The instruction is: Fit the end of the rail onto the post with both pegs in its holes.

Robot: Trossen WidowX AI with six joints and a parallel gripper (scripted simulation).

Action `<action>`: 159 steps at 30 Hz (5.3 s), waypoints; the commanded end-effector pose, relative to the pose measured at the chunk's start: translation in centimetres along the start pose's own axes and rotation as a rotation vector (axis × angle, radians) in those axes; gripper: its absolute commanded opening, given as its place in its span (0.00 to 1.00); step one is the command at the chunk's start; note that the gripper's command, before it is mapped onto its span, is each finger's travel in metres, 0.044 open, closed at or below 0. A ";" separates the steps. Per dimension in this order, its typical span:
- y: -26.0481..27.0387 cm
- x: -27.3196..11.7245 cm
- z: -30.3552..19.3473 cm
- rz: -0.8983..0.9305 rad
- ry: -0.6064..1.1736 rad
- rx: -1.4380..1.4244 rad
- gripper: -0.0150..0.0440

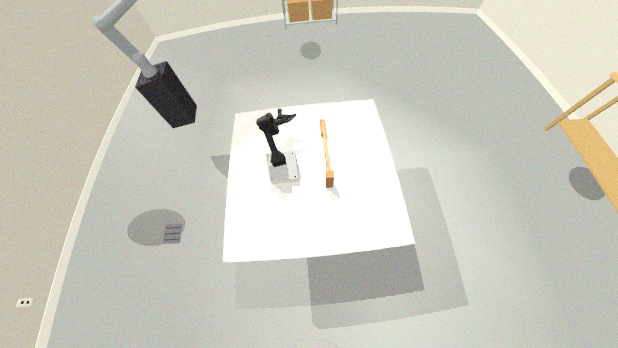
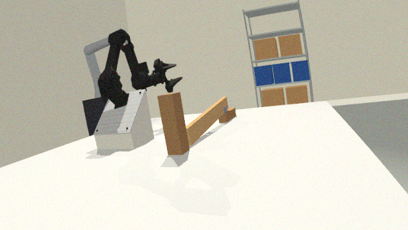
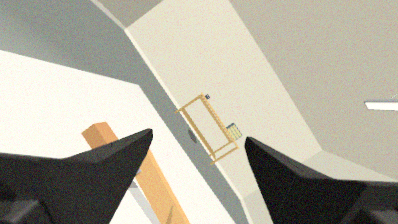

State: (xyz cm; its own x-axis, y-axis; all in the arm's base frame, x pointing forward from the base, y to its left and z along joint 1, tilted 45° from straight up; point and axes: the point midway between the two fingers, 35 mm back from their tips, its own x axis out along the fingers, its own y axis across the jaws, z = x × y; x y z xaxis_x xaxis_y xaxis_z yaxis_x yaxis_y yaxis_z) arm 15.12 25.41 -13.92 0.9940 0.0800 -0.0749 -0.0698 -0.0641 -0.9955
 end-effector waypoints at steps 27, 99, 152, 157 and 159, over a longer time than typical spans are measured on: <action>-3.2 19.4 -19.6 0.861 0.616 -0.434 1.00; -4.6 12.6 -41.4 1.495 0.799 -0.326 0.87; -5.5 12.9 -40.6 1.495 0.799 -0.326 0.25; -5.7 13.0 -40.5 1.495 0.799 -0.326 0.25; -5.8 13.0 -40.4 1.495 0.799 -0.326 0.25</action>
State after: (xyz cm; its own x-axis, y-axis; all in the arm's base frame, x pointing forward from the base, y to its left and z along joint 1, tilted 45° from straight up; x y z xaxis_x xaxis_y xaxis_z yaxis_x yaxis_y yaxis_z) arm 31.51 -13.69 -7.01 -0.1201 -0.7017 -0.7023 -0.9797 0.1981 -0.0303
